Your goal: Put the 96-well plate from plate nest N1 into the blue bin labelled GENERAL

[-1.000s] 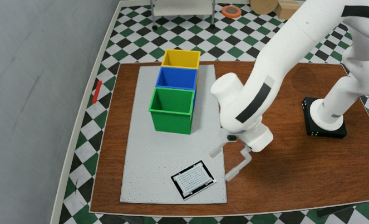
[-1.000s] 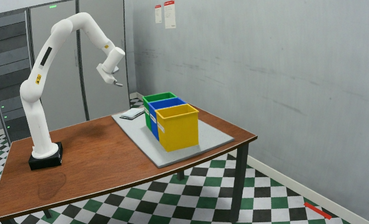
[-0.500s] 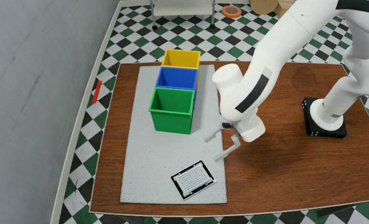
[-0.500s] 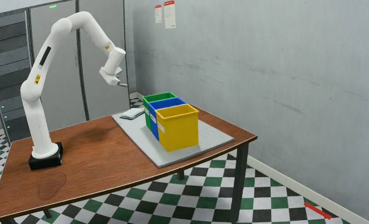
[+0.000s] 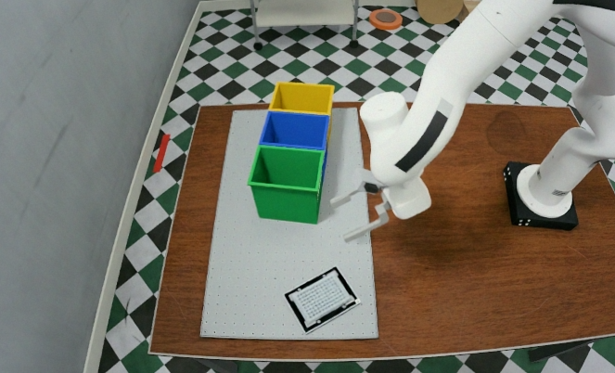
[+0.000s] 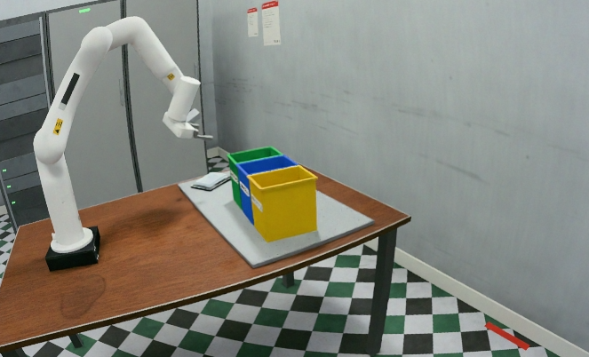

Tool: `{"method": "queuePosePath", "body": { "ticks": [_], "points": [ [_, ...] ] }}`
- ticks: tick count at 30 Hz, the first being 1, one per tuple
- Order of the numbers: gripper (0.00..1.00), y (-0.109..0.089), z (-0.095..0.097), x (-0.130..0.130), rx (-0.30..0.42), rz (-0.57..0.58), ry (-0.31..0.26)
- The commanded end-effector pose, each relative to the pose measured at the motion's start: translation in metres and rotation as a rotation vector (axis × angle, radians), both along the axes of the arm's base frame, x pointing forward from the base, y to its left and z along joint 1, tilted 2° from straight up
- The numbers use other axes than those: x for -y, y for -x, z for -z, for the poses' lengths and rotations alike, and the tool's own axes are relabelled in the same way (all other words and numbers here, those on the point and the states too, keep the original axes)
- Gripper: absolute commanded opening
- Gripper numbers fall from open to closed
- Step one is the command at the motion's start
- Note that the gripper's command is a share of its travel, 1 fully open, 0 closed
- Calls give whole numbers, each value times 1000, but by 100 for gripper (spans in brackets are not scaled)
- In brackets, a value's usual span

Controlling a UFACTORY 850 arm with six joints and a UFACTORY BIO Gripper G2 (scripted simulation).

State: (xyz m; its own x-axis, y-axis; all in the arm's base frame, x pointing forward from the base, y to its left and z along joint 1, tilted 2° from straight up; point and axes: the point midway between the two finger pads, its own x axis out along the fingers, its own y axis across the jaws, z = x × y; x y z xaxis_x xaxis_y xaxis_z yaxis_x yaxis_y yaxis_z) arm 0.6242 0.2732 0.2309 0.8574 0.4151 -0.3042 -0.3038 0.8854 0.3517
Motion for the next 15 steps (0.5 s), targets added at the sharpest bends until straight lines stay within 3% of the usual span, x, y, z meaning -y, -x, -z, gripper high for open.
{"method": "queuePosePath", "body": {
  "ticks": [1,3,8,11,15],
  "points": [
    [37,-4,-1,9,28,18,20],
    [37,-8,0,18,70,48,55],
    [37,-16,0,40,70,48,55],
    [37,-20,0,54,135,93,102],
    [37,-26,-1,73,135,93,103]
  ]
}}
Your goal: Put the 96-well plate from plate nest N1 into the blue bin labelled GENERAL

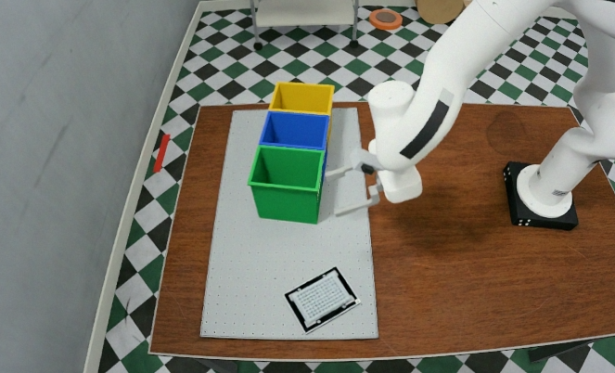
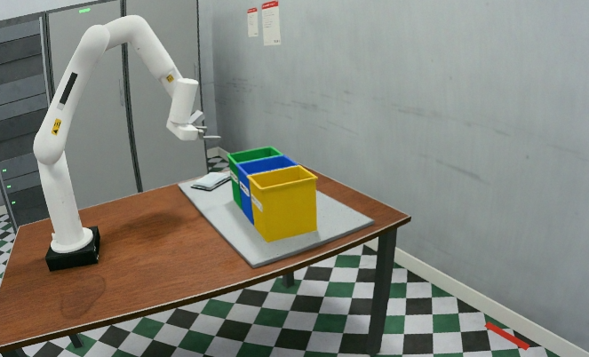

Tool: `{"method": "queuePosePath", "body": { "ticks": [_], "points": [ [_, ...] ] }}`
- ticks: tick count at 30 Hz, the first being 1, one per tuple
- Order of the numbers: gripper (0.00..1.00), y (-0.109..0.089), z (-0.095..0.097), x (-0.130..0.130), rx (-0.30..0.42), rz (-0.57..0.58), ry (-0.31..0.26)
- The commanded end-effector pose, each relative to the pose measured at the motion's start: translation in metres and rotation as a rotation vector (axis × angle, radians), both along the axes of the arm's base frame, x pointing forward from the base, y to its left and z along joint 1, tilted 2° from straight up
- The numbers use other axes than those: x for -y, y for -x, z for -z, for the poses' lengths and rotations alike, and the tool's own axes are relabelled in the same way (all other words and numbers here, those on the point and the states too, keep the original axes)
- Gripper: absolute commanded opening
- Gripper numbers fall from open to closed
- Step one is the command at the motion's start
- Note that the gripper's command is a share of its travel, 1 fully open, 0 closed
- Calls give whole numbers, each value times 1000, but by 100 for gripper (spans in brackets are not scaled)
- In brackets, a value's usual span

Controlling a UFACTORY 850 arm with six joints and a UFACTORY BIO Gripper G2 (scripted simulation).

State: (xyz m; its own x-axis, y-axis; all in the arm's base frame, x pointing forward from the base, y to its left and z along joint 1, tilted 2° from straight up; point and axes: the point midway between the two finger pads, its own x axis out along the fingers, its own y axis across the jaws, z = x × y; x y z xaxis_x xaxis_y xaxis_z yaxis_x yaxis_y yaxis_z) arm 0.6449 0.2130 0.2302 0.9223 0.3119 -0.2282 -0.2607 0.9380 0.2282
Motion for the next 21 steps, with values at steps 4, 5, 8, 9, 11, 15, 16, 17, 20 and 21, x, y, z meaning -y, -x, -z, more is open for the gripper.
{"method": "queuePosePath", "body": {
  "ticks": [4,5,8,9,11,15,16,17,20,21],
  "points": [
    [37,-8,-2,22,59,39,38],
    [37,-9,-3,27,76,50,48],
    [37,-13,-4,42,76,50,49],
    [37,-14,-4,45,76,50,49],
    [37,-16,-6,54,127,82,77],
    [37,-21,-9,74,143,92,86],
    [37,-21,-9,75,143,92,86],
    [37,-22,-10,80,169,108,98],
    [37,-23,-11,85,196,124,111],
    [37,-24,-12,90,210,132,117]
  ]
}}
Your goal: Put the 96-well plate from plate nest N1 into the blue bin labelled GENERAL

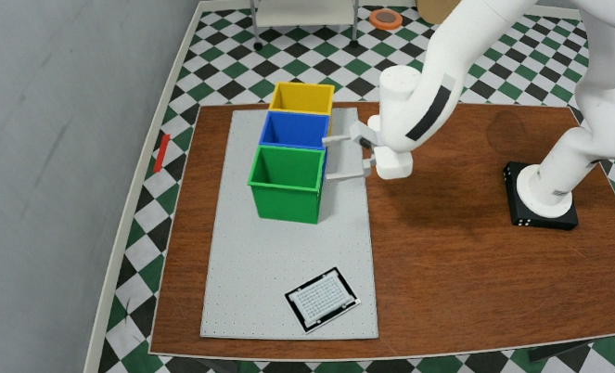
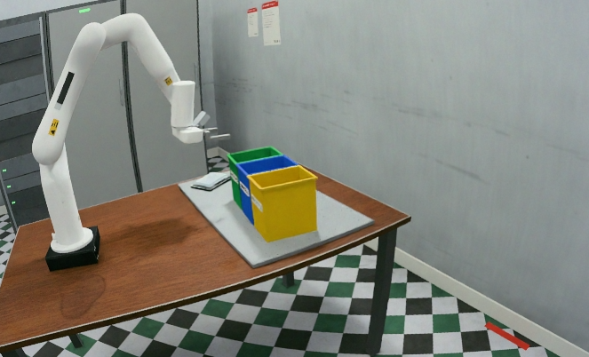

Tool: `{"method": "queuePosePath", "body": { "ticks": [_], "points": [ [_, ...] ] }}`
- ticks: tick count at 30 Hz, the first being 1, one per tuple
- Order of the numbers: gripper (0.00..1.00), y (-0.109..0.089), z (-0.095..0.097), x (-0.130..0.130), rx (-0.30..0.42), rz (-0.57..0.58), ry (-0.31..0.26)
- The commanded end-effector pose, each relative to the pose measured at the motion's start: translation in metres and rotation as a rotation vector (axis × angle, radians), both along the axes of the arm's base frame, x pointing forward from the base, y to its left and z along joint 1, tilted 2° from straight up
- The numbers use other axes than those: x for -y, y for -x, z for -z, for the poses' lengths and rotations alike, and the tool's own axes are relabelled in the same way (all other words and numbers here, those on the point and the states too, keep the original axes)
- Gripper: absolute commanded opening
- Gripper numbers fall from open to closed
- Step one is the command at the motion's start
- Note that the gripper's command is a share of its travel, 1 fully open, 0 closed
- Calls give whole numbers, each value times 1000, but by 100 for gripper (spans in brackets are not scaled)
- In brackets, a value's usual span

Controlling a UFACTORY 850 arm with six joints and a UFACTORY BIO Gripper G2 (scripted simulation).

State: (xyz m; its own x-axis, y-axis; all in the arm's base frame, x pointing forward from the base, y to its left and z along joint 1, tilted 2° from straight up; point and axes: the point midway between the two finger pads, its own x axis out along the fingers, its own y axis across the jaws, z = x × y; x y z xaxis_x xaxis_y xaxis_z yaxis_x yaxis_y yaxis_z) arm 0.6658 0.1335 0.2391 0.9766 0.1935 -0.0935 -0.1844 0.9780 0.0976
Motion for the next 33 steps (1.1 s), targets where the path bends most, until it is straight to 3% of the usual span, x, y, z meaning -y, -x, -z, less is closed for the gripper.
{"method": "queuePosePath", "body": {
  "ticks": [1,3,6,9,21,30,33],
  "points": [
    [37,-3,-4,15,43,24,20],
    [37,-5,-6,25,43,24,20],
    [37,-7,-10,39,110,62,46],
    [37,-9,-13,53,110,62,47],
    [37,-9,-13,53,110,62,47],
    [37,-8,-6,9,127,-238,30],
    [37,-7,-5,4,129,-271,28]
  ]
}}
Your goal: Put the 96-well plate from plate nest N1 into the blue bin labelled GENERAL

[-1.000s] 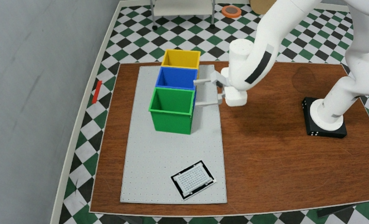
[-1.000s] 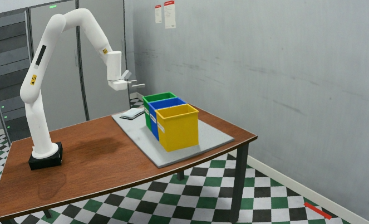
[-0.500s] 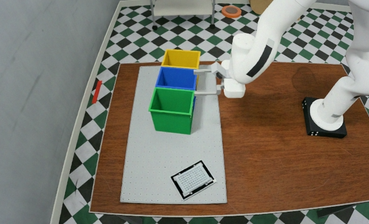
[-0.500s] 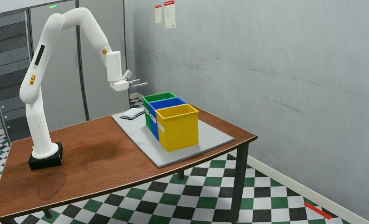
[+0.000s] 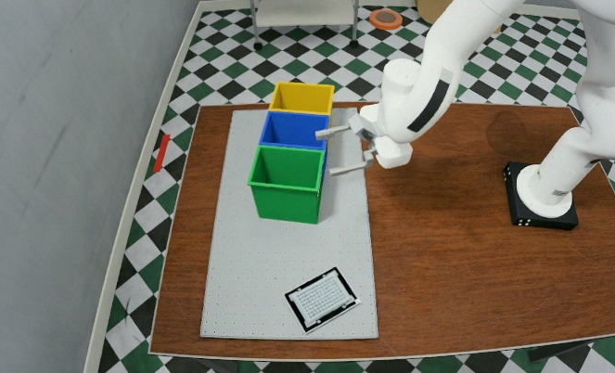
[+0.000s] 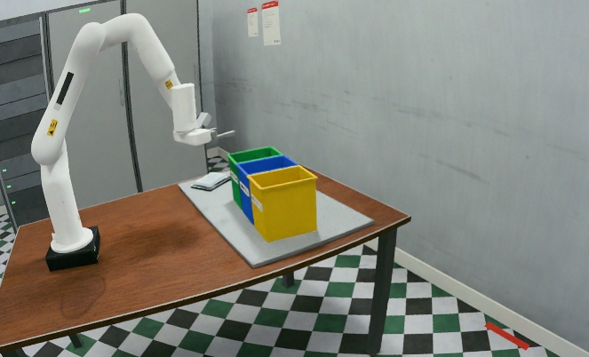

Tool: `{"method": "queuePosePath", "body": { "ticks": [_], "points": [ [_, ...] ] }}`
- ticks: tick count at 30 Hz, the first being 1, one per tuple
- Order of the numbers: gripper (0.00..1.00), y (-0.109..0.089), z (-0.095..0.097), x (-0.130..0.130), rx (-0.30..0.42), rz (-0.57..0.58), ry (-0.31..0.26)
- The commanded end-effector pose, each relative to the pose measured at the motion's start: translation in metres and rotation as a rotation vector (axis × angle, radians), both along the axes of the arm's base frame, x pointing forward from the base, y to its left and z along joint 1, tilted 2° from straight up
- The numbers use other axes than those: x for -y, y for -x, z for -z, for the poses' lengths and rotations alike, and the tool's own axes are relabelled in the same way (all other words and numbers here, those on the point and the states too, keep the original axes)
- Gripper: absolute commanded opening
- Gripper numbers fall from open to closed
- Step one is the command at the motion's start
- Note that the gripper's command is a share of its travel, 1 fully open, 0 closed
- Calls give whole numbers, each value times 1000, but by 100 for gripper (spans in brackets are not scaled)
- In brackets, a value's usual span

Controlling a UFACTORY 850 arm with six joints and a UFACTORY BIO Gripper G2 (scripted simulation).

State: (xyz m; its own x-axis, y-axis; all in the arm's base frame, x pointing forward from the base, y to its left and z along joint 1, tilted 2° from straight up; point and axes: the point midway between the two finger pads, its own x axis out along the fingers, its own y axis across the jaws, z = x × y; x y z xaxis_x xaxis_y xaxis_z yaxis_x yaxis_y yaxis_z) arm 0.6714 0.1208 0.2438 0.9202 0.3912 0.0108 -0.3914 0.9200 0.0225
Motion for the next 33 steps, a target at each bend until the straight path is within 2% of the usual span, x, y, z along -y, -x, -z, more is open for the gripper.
{"method": "queuePosePath", "body": {
  "ticks": [1,6,14,16,31,33],
  "points": [
    [37,-2,1,-14,5,-96,-10],
    [37,-1,5,-38,9,-251,-9],
    [37,0,12,-78,9,-251,-10],
    [37,0,12,-78,9,-251,-10],
    [37,3,25,-152,9,-251,-10],
    [37,3,25,-152,9,-251,-10]
  ]
}}
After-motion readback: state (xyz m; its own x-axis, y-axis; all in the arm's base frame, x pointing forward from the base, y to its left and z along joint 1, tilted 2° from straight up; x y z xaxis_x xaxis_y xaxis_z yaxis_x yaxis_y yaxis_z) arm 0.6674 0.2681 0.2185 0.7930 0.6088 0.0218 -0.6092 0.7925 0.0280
